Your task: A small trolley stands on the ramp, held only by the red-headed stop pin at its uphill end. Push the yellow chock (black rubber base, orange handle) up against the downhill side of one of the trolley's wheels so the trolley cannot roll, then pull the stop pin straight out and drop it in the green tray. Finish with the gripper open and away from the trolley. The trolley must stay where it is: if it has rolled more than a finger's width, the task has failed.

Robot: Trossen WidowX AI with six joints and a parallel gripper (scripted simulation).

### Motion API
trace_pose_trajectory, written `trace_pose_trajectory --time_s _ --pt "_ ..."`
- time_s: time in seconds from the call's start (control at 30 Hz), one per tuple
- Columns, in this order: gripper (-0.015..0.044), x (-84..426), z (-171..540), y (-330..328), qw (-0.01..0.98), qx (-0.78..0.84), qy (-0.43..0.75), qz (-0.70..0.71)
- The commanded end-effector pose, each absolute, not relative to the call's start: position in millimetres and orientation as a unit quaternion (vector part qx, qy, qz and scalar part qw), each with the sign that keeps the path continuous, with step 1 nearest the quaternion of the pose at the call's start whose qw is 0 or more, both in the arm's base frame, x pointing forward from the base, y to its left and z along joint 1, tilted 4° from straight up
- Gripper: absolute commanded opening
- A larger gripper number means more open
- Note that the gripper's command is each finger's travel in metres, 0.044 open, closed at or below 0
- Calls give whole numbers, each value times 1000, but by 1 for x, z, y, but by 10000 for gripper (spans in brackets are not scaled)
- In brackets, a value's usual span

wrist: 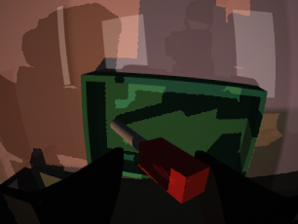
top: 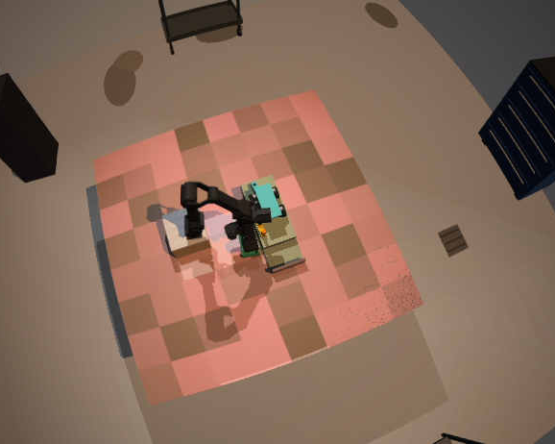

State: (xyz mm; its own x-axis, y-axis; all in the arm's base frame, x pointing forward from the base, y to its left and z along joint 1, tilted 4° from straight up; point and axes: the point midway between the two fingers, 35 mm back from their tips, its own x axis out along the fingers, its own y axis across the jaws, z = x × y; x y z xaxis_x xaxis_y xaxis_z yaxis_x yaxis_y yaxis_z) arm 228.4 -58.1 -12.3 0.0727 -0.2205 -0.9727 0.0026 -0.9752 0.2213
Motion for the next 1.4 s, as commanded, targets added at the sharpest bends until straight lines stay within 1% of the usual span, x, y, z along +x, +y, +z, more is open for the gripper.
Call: trace_pose_trajectory --time_s 0.0,1.3,1.37 --pt "190 228 -15 -56 83 726 -76 -678" --pt "190 228 -28 -45 83 726 -76 -678" --pt "243 228 -27 -45 83 727 -74 -677"
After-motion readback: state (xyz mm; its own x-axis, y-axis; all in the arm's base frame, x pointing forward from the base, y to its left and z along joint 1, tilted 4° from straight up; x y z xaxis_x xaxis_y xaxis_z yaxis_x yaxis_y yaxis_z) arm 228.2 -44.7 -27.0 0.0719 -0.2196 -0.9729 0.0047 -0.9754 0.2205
